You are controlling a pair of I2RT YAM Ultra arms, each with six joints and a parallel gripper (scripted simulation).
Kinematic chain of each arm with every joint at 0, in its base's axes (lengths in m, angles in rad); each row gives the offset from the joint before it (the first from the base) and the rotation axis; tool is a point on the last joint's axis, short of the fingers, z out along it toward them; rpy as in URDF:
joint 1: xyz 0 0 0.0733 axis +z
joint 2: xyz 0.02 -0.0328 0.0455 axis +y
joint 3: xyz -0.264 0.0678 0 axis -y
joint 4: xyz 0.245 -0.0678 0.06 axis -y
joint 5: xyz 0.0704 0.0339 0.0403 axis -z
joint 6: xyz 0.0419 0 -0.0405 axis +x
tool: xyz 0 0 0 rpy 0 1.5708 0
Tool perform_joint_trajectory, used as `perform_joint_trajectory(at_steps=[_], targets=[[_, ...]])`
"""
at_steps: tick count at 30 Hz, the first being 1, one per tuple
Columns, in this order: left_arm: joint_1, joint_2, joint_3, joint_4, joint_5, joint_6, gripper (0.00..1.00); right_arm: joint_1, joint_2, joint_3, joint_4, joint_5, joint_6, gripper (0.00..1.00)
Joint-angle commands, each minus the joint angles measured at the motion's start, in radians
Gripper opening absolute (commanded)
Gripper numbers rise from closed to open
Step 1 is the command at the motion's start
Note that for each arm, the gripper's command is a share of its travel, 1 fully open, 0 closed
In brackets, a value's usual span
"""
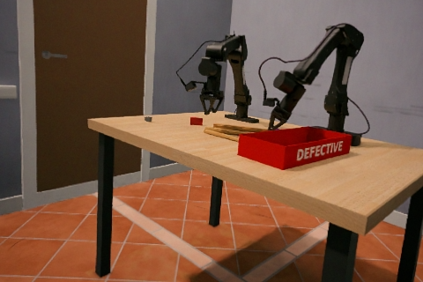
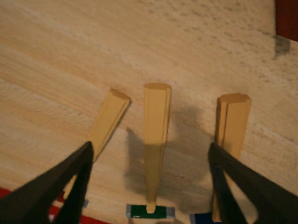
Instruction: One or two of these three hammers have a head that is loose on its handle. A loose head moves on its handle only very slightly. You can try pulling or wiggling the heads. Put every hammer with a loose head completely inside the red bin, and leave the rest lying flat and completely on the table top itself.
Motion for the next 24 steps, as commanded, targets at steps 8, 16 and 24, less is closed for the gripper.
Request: perform_joint_trajectory(at_steps=[8, 16, 24], targets=[[0.006, -0.022, 0.004, 0.013, 0.015, 0.004, 1.00, 0.017, 0.069, 0.069, -0.026, 0.007, 0.236, 0.47], [0.006, -0.022, 0.004, 0.013, 0.015, 0.004, 1.00, 0.038, 0.221, 0.222, -0.019, -0.001, 0.511, 0.47], [0.006, -0.022, 0.004, 0.013, 0.015, 0.004, 1.00, 0.036, 0.275, 0.299, -0.043, 0.002, 0.522, 0.47]])
